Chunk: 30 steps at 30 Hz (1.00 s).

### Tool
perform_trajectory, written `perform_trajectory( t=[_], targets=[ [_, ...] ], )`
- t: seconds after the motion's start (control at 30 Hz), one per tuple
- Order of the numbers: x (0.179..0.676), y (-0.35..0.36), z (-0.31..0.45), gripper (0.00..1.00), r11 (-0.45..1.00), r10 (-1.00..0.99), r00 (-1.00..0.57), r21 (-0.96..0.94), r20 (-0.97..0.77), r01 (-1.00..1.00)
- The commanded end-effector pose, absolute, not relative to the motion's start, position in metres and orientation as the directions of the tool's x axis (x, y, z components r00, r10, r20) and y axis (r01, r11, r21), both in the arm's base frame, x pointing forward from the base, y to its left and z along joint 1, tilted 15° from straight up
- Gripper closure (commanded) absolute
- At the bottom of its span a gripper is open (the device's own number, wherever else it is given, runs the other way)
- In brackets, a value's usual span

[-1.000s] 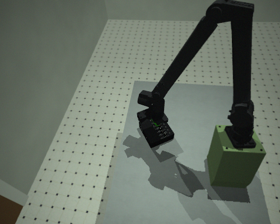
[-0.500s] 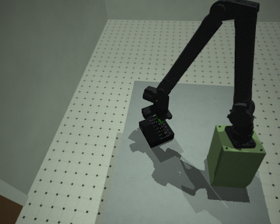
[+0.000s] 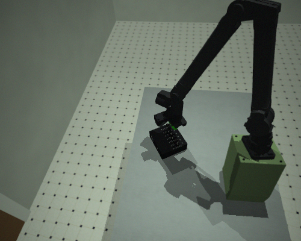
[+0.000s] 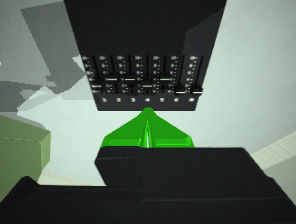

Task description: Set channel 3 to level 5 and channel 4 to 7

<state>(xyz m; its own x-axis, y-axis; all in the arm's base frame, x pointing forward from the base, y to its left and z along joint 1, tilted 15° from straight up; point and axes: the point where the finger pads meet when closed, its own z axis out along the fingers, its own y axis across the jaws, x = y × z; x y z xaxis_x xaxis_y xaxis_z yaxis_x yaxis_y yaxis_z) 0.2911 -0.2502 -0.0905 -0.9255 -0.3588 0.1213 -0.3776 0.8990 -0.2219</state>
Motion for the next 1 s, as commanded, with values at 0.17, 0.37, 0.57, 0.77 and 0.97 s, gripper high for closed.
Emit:
perform_trajectory(
  t=[0.17,0.37,0.57,0.77,0.97],
  targets=[
    [0.2947,-0.2553,-0.089,1.0,0.896,-0.363,-0.925,-0.231,0.114,-0.38],
    [0.2947,-0.2553,-0.089,1.0,0.896,-0.363,-0.925,-0.231,0.114,-0.38],
    [0.2947,-0.2553,-0.089,1.0,0.896,-0.363,-0.925,-0.231,0.114,-0.38],
    [0.2946,-0.2553,-0.0895,1.0,0.896,-0.363,-0.925,-0.231,0.114,-0.38],
    [0.2943,-0.2557,-0.0919,1.0,0.896,-0.362,-0.925,-0.229,0.115,-0.379]
  ],
)
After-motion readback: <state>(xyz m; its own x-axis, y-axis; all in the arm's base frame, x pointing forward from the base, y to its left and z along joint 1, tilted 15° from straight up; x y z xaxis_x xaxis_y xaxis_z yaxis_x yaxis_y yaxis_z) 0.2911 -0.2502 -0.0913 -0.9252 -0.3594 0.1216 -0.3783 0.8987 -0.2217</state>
